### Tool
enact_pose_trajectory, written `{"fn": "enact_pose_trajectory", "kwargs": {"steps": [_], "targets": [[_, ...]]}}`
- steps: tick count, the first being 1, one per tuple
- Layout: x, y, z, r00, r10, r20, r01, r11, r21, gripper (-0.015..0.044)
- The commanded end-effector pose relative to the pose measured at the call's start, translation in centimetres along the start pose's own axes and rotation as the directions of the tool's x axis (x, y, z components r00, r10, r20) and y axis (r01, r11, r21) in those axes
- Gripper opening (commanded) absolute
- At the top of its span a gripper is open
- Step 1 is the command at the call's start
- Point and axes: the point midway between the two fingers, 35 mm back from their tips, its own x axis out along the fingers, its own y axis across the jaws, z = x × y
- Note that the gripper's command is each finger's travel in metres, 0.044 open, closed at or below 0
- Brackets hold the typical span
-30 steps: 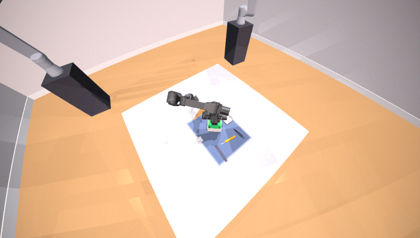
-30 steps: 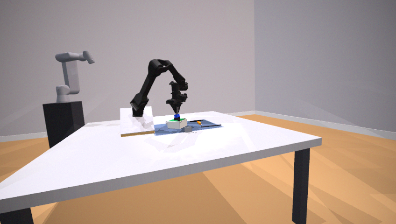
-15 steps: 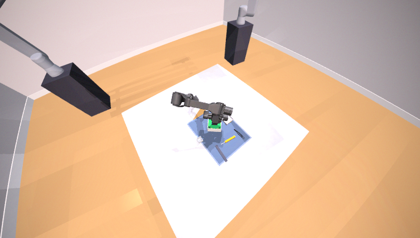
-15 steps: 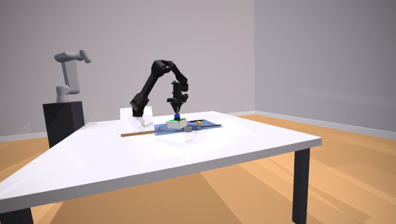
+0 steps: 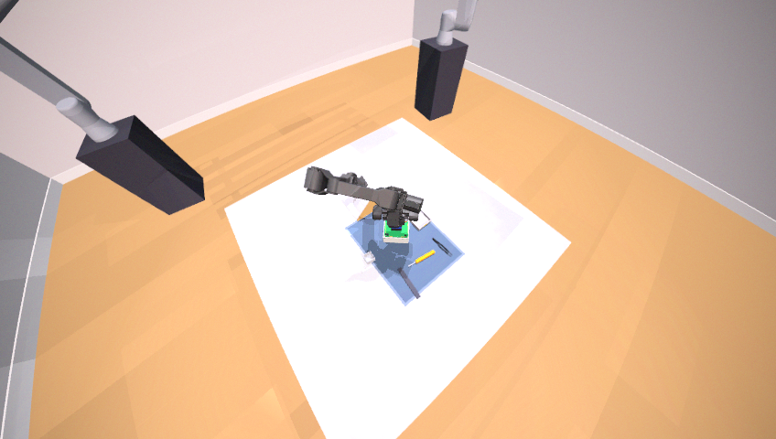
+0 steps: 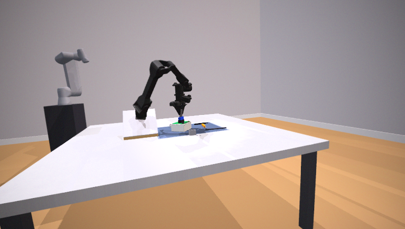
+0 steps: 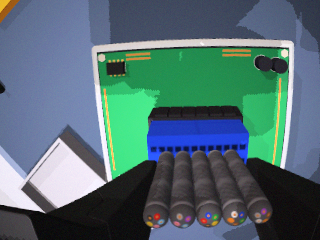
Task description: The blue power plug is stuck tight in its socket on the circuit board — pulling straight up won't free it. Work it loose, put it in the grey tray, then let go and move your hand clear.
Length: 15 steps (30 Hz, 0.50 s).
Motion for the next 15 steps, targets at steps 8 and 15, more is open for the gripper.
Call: {"fn": "enact_pose_trajectory", "kwargs": {"steps": [8,15], "targets": [[-1.6,1.7,-0.2,0.982,-0.189,0.019,0.189,0.982,-0.017,0.0],[-1.7,0.5,-0.2,0.998,-0.055,0.017,0.055,0.998,-0.021,0.0]]}}
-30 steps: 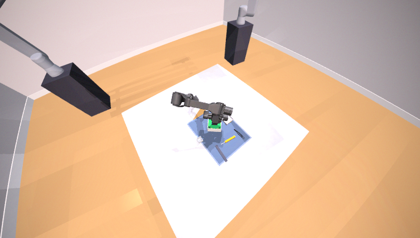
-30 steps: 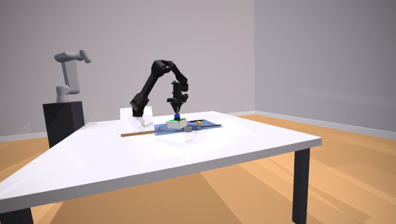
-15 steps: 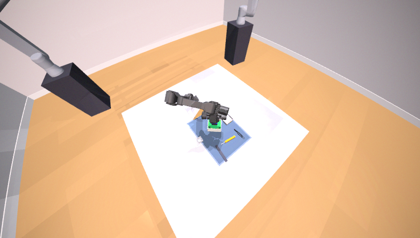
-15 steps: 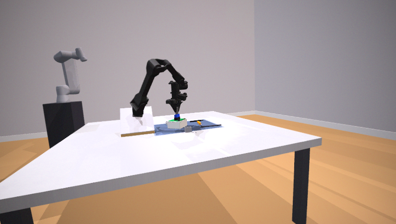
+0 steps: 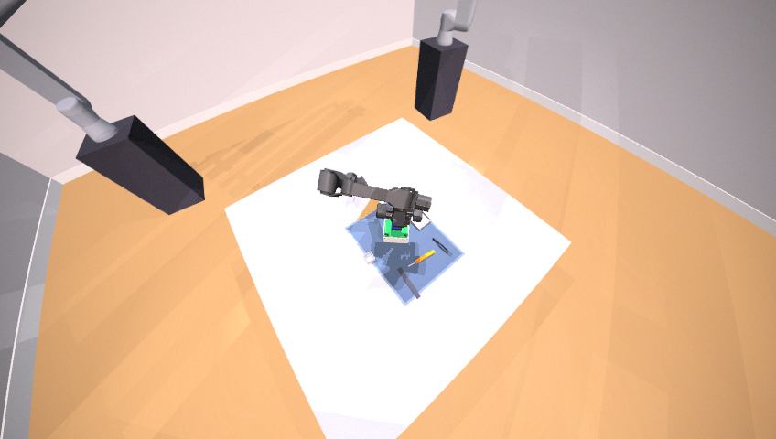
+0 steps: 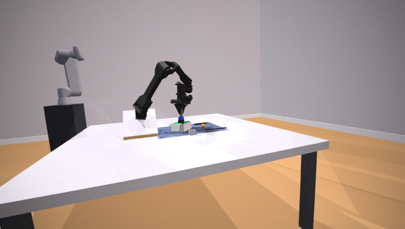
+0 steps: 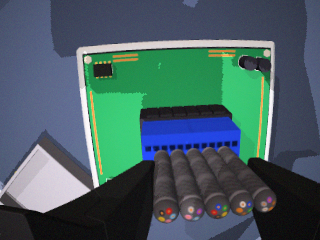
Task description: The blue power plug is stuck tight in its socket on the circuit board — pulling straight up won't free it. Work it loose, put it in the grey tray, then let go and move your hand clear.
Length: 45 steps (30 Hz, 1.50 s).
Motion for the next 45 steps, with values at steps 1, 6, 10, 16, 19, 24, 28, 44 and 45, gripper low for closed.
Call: {"fn": "enact_pose_trajectory", "kwargs": {"steps": [1,6,10,16,19,24,28,44,45], "targets": [[-1.5,-0.7,-0.1,0.991,0.132,0.009,-0.132,0.991,-0.015,0.0],[-1.6,-1.6,-0.1,0.972,0.234,0.007,-0.234,0.972,-0.016,0.0],[-1.7,-1.5,-0.1,0.975,0.221,0.007,-0.22,0.975,-0.016,0.0],[-1.9,-0.2,-0.1,0.998,0.069,0.01,-0.068,0.998,-0.014,0.0],[-2.0,0.3,-0.1,1.0,-0.004,0.01,0.004,1.0,-0.012,0.0],[-2.1,0.5,-0.1,1.0,-0.022,0.01,0.022,1.0,-0.012,0.0],[-2.1,-0.2,-0.1,0.998,0.063,0.01,-0.062,0.998,-0.013,0.0],[-2.5,-0.6,-0.1,0.994,0.109,0.009,-0.109,0.994,-0.014,0.0],[-2.5,-0.4,-0.1,0.997,0.08,0.009,-0.079,0.997,-0.014,0.0]]}}
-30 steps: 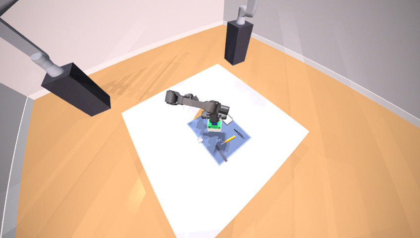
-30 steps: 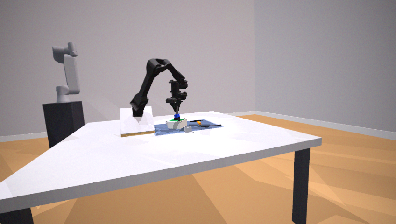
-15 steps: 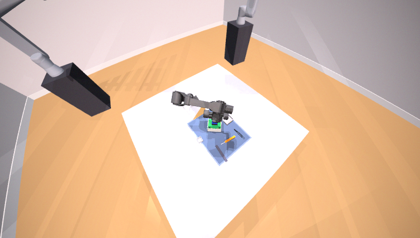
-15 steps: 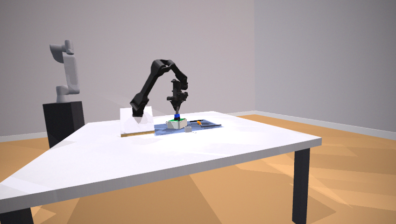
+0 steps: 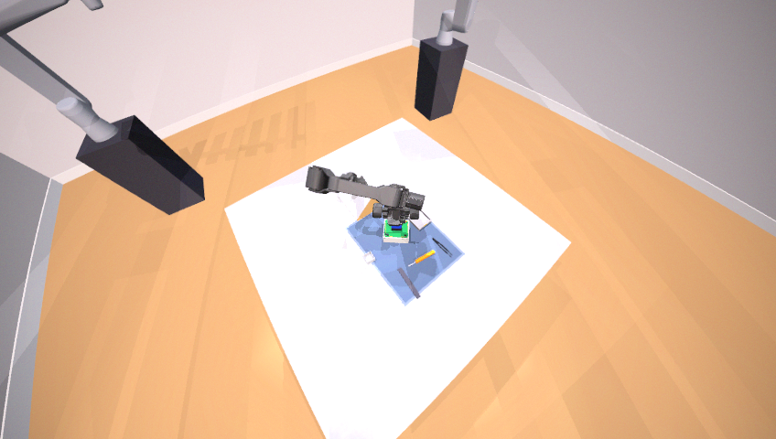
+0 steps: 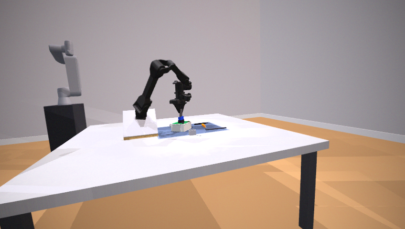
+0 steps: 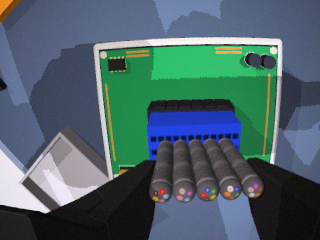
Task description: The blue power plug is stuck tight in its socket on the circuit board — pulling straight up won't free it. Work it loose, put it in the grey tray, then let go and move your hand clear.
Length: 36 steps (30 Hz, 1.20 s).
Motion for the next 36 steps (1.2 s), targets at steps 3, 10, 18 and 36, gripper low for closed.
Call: {"fn": "enact_pose_trajectory", "kwargs": {"steps": [3,10,18,36], "targets": [[-1.6,1.3,-0.1,0.992,-0.127,0.021,0.127,0.992,-0.013,0.0],[-1.7,1.3,-0.1,0.992,-0.127,0.021,0.127,0.992,-0.013,0.0],[-2.3,0.5,-0.1,0.999,-0.026,0.019,0.026,1.0,-0.016,0.0],[0.4,0.4,0.0,0.999,-0.026,0.02,0.027,1.0,-0.015,0.0052]]}}
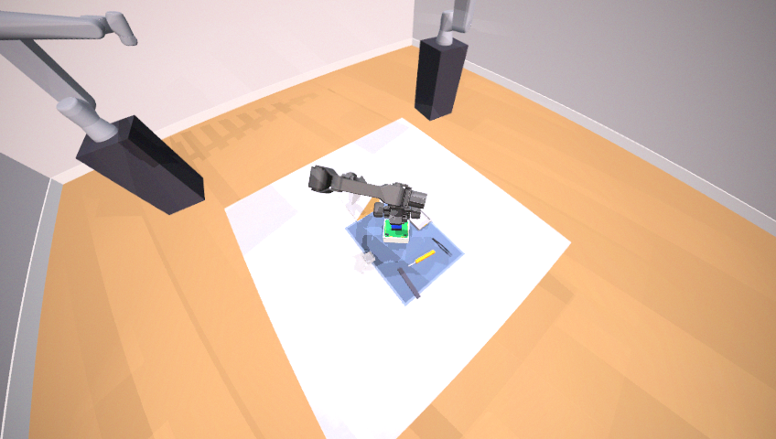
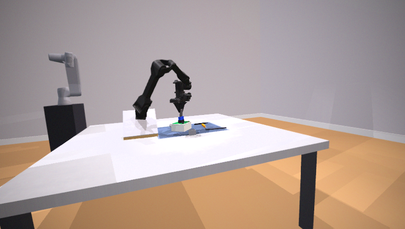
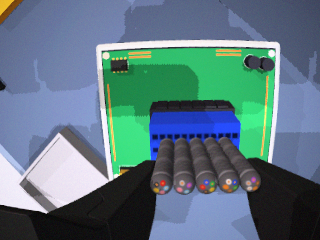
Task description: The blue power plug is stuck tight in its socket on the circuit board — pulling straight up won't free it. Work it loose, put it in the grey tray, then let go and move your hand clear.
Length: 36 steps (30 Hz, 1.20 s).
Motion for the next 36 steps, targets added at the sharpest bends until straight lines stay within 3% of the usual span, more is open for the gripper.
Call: {"fn": "enact_pose_trajectory", "kwargs": {"steps": [1,8,28,36], "targets": [[0.5,0.0,0.2,1.0,0.011,0.005,-0.011,1.0,0.005,0.0079],[0.5,0.0,0.2,1.0,0.011,0.005,-0.011,1.0,0.005,0.0251],[2.2,0.0,0.2,1.0,0.01,0.006,-0.01,1.0,0.005,0.0251],[2.2,0.0,0.2,1.0,0.01,0.006,-0.01,1.0,0.005,0.0041]]}}
